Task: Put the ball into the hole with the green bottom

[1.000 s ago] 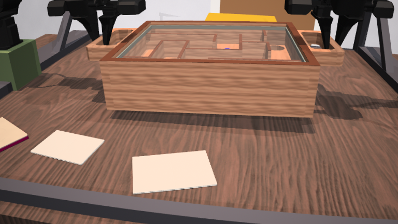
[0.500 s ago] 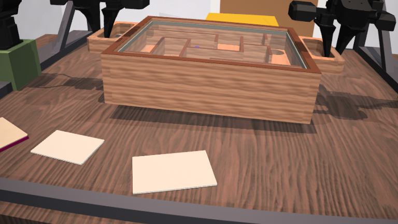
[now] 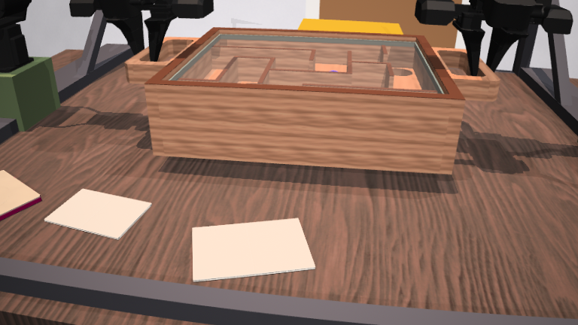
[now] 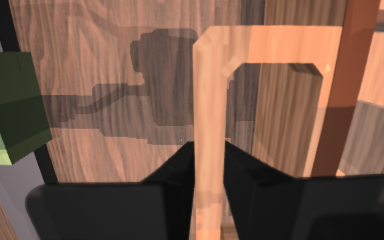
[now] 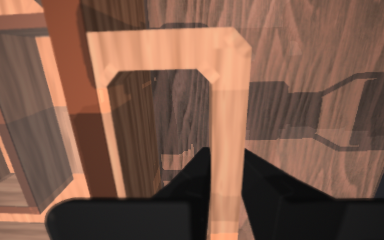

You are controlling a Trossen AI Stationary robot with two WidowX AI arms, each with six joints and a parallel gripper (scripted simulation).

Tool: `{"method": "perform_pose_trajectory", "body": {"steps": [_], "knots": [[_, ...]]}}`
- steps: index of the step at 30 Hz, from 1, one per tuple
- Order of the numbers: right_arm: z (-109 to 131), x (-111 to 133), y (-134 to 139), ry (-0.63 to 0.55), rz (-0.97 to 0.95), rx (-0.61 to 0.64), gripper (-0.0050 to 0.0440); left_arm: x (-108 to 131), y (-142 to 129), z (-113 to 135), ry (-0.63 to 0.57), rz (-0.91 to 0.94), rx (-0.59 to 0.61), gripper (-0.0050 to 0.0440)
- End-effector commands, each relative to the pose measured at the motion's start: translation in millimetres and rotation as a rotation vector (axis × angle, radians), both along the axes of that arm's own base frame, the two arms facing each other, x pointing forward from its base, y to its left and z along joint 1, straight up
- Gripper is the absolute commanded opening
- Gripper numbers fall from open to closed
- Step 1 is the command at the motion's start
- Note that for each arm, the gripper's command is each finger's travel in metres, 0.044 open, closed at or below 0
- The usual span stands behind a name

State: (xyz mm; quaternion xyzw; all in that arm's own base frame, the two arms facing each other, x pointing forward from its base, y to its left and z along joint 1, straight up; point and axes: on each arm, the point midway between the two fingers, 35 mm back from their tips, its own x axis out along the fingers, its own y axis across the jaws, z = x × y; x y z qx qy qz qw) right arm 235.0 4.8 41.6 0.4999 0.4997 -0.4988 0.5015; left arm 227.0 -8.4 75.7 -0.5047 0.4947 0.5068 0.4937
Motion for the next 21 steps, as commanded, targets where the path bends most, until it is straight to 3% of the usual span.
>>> {"method": "perform_pose_trajectory", "body": {"steps": [1, 5, 6, 11, 21], "knots": [[1.9, 1.2, -0.2, -0.067, 0.001, 0.007, -0.005, 8.0, -0.1, 16.2, 0.006, -0.002, -0.01, -0.005], [-5.8, -0.3, -0.7, -0.099, 0.001, 0.014, -0.005, 10.4, 0.7, 22.6, 0.038, -0.003, -0.018, -0.005], [10.0, 8.8, -0.5, -0.066, 0.001, 0.011, -0.005, 0.0, 0.6, 10.0, -0.006, -0.002, -0.014, -0.005], [8.7, 7.9, -0.1, -0.052, 0.0, 0.01, -0.005, 1.0, -1.0, 10.9, -0.017, -0.001, -0.009, -0.005], [30.8, 15.3, 0.4, 0.043, -0.001, -0.003, -0.005, -7.0, -0.5, -13.8, -0.104, 0.001, 0.006, -0.005]]}}
